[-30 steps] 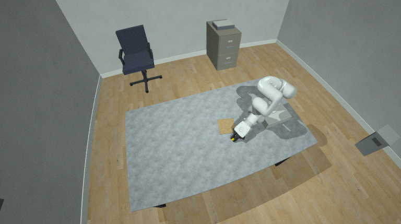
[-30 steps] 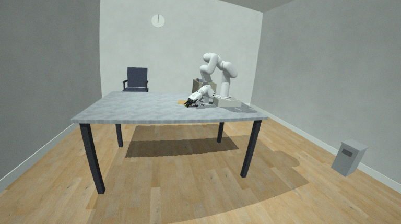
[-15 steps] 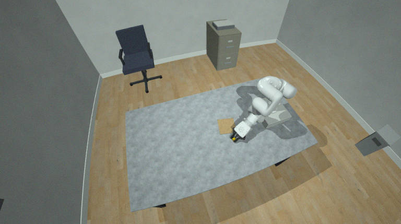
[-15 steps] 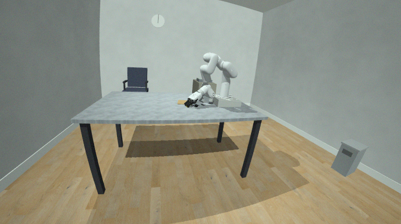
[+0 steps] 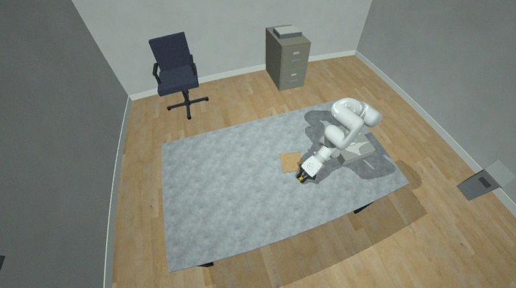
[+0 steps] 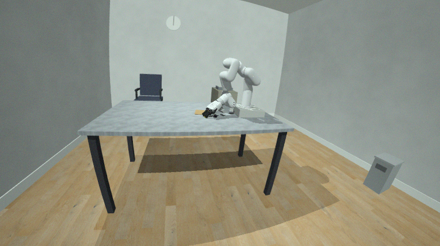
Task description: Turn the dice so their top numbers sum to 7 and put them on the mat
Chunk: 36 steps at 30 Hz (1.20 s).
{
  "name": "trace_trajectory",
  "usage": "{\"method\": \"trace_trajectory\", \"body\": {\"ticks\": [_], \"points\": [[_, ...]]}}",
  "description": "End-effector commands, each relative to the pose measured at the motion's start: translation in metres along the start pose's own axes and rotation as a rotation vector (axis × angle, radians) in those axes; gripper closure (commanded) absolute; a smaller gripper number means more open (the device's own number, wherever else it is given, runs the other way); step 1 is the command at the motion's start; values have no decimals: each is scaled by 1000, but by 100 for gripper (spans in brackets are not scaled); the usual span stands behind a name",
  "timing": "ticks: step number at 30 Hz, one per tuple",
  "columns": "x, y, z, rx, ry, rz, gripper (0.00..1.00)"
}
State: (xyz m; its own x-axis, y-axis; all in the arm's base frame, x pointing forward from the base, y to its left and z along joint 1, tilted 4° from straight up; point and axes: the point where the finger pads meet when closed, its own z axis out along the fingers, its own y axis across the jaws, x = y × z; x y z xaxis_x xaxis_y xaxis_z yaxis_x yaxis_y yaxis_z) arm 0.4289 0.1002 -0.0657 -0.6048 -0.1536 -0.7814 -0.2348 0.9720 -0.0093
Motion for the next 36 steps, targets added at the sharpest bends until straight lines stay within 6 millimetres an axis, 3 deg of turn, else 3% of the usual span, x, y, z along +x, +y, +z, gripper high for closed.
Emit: {"method": "trace_trajectory", "body": {"ticks": [1,25,36], "points": [[-1,0,0,0,-2,0,64],[-1,0,-1,0,-2,0,64],[-1,0,-25,0,-2,0,64]]}}
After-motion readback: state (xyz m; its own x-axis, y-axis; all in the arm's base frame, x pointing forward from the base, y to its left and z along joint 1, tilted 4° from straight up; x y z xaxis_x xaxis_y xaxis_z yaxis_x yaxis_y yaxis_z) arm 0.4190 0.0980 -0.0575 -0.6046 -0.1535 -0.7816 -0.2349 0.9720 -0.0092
